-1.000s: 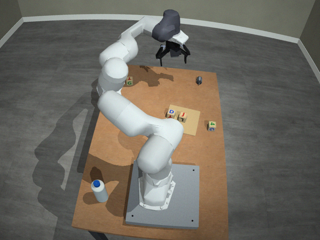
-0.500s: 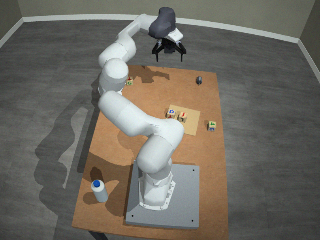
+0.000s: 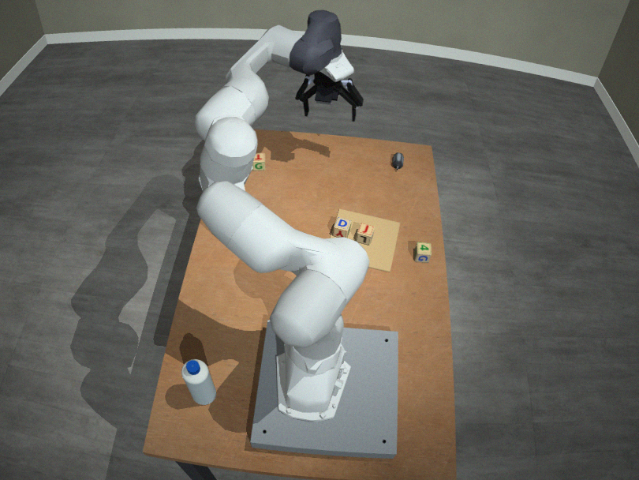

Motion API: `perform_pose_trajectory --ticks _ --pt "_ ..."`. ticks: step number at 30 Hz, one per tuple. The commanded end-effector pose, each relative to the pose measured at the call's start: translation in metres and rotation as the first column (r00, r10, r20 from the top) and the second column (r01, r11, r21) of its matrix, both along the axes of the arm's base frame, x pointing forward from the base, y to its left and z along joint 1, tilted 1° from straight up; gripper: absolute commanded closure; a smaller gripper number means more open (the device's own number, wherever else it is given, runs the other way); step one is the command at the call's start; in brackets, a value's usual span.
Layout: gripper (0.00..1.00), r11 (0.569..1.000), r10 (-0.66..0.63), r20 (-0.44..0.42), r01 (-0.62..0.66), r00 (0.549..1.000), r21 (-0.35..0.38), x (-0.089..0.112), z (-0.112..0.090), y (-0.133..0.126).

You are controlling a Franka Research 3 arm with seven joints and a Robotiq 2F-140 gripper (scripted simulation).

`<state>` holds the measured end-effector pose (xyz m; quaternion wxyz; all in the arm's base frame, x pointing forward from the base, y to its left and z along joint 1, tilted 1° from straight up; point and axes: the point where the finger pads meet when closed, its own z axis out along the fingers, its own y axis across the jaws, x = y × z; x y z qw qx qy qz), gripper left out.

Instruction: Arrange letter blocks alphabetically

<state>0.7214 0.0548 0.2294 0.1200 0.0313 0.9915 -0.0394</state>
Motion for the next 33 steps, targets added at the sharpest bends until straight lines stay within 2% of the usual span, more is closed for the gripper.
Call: perform_pose_trajectory --ticks 1,21,33 --pt "0.00 0.990 -0.133 -0.003 0.133 0.991 0.037 0.003 -0.002 0.008" --pt "0.00 0.950 -0.300 -0.008 0.300 0.954 0.083 0.018 -0.008 0.044" --pt "0.00 0.899 -0.422 -0.024 0.422 0.906 0.115 0.027 -0.018 0.071"
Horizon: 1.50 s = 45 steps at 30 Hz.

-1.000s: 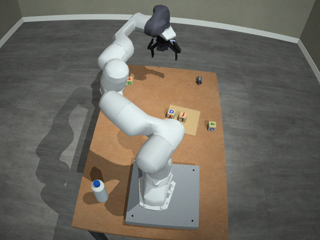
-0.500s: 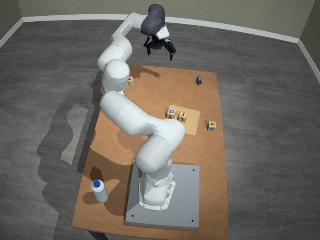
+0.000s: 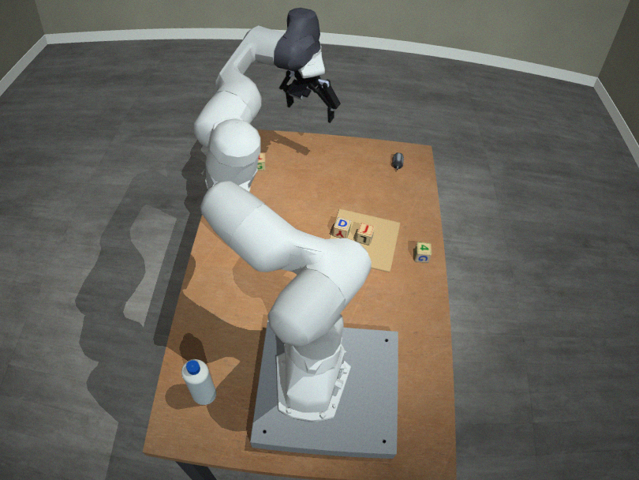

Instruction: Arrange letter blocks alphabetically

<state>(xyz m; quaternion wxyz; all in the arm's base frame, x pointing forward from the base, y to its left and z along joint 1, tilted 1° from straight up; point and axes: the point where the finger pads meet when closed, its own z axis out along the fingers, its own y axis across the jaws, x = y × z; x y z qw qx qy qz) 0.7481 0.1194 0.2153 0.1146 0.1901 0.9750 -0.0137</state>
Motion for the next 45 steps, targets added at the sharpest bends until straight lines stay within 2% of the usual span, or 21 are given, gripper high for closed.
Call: perform_pose_trajectory --ticks 1,22,39,45 --pt "0.00 0.990 -0.134 -0.009 0.134 0.991 0.033 0.001 -0.004 0.009" --pt "0.00 0.948 -0.309 -0.035 0.311 0.950 0.075 0.008 -0.022 0.047" --pt "0.00 0.882 -0.456 -0.073 0.461 0.887 0.100 0.009 -0.044 0.081" --pt "0.00 0.842 -0.521 -0.094 0.529 0.848 0.107 0.008 -0.055 0.096"
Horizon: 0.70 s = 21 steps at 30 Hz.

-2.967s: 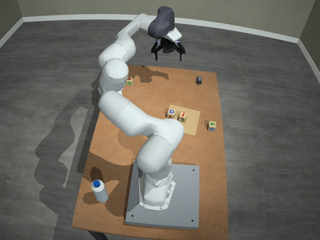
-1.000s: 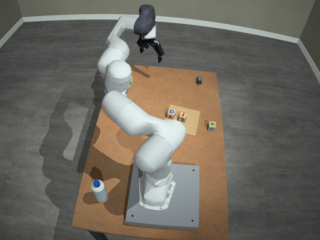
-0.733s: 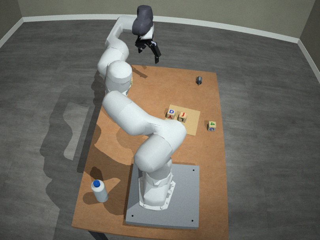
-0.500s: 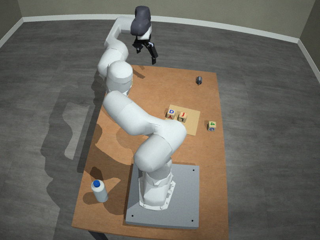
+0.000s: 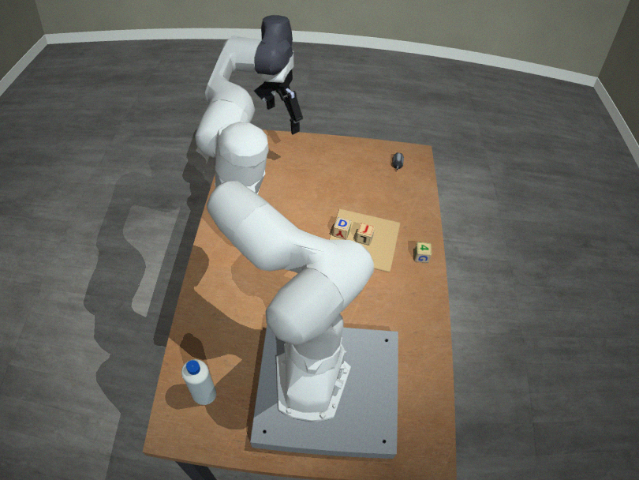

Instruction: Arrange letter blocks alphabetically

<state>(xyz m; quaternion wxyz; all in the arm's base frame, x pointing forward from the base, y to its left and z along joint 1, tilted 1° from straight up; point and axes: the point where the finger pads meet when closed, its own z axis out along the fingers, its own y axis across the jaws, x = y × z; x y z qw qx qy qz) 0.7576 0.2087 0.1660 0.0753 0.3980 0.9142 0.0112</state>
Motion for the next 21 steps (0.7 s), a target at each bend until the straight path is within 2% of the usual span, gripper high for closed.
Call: perform_pose_trajectory --ticks 1,11,21 --pt "0.00 0.990 -0.136 -0.020 0.136 0.991 0.021 -0.002 -0.007 0.009" --pt "0.00 0.977 -0.212 -0.040 0.213 0.977 0.032 -0.005 -0.019 0.024" --pt "0.00 0.945 -0.322 -0.075 0.325 0.944 0.042 -0.011 -0.038 0.046"
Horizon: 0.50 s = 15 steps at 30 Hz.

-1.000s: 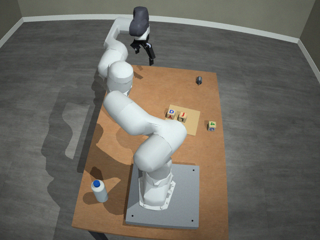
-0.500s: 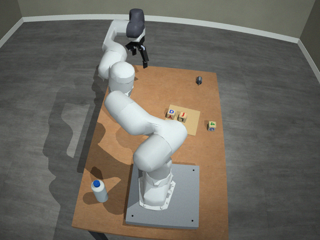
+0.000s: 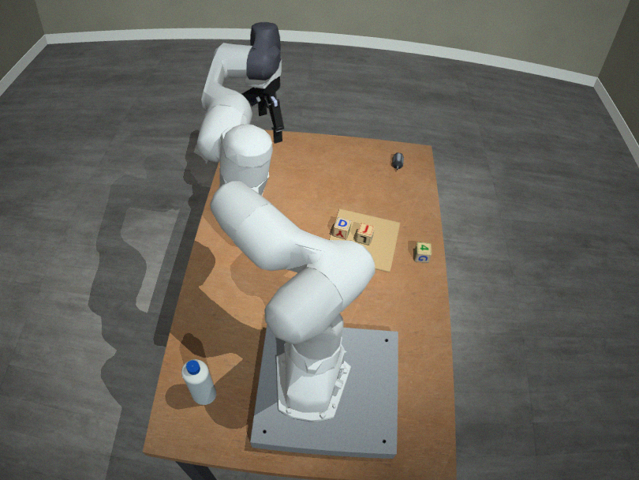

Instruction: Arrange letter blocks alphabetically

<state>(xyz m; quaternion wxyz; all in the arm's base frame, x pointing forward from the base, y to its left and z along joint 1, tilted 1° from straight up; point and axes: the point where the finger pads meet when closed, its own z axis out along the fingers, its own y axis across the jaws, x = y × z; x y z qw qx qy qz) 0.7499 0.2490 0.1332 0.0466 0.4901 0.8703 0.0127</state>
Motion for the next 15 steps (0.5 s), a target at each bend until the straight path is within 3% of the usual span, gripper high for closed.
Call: perform_pose_trajectory --ticks 1,15 --pt "0.00 0.991 -0.136 -0.025 0.136 0.990 0.012 -0.003 -0.007 0.008" --pt "0.00 0.962 -0.269 -0.069 0.271 0.961 0.019 -0.014 -0.031 0.032"
